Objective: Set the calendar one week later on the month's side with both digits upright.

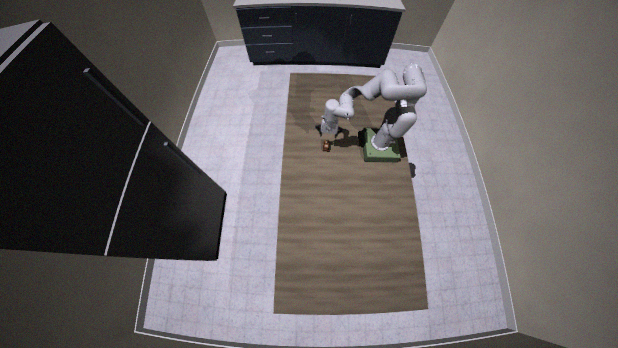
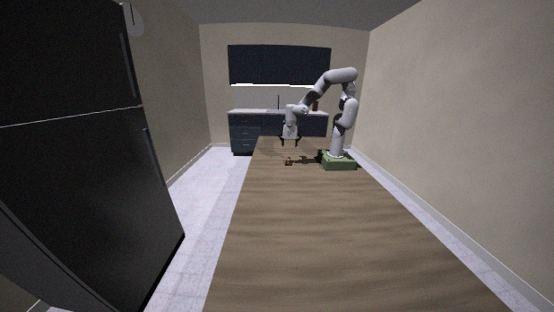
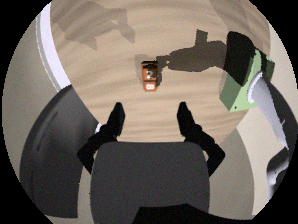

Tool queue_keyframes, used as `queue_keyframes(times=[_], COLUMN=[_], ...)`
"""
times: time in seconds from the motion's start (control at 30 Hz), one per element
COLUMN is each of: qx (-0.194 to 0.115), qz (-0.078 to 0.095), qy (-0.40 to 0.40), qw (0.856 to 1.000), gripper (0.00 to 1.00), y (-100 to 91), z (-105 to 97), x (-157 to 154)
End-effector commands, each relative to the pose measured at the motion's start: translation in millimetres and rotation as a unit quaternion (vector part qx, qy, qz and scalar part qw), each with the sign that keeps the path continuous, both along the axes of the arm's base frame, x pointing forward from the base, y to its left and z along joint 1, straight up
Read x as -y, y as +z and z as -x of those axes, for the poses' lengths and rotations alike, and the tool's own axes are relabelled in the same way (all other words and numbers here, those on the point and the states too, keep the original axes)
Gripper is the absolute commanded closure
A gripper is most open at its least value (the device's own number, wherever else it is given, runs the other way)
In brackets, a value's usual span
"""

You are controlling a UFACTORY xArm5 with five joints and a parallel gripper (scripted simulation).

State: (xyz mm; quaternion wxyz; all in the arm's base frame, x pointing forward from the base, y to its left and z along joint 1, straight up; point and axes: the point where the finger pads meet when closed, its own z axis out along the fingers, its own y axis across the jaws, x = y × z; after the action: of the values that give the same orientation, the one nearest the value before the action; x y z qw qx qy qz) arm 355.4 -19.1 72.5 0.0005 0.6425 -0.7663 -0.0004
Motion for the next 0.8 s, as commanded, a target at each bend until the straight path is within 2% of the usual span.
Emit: queue_keyframes(times=[0.0,0.4,0.7,0.77], qx=[0.001,0.001,0.001,0.001], qz=[0.000,0.000,0.000,0.000], qy=[-0.001,0.008,0.075,0.110], qw=[1.000,1.000,0.997,0.994], gripper=[0.00,0.00,0.00,0.00], y=[1.2,1.2,1.4,1.4], z=[-1,0,7,10], x=[0,1,4,5])
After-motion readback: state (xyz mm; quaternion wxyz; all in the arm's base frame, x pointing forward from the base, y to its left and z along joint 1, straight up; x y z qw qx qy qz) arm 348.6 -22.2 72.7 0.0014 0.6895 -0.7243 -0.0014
